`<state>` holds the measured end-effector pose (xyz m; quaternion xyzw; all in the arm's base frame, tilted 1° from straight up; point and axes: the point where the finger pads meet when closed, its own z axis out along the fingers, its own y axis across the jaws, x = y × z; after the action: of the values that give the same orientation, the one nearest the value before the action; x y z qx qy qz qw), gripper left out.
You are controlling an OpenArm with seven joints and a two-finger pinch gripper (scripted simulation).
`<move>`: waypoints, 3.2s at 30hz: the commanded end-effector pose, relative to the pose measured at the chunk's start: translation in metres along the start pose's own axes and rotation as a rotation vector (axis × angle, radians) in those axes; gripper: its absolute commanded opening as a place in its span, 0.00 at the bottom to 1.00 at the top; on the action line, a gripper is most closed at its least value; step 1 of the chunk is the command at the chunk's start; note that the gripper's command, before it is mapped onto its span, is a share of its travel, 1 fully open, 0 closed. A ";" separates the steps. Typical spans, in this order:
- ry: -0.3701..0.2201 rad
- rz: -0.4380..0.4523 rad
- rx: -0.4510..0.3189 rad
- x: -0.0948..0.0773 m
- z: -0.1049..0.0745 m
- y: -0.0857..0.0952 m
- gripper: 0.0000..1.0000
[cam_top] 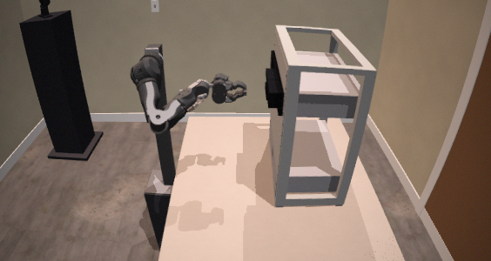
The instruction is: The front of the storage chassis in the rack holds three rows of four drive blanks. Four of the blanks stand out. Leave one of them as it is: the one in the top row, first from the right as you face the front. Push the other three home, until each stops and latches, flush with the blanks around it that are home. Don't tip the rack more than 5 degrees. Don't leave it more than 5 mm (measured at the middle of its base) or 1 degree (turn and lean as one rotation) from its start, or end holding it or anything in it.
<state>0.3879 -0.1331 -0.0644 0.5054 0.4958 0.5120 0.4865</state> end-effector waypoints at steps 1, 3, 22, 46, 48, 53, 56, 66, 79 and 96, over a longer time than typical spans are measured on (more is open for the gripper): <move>-0.028 -0.025 -0.018 -0.002 -0.001 0.006 0.00; -0.028 -0.025 -0.018 -0.002 -0.001 0.006 0.00; -0.032 -0.025 -0.012 -0.004 0.064 0.004 0.00; -0.029 -0.025 -0.016 -0.003 0.064 0.009 0.00; -0.029 -0.025 -0.015 -0.003 0.064 0.009 0.00; -0.029 -0.025 -0.015 -0.003 0.064 0.009 0.00; -0.029 -0.025 -0.015 -0.003 0.064 0.009 0.00; -0.032 -0.025 -0.012 -0.005 0.070 0.007 0.00; -0.031 -0.025 -0.012 -0.005 0.074 0.006 0.00; -0.029 -0.025 -0.014 -0.002 0.084 0.010 0.00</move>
<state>0.4716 -0.1389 -0.0628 0.5142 0.4919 0.4929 0.5006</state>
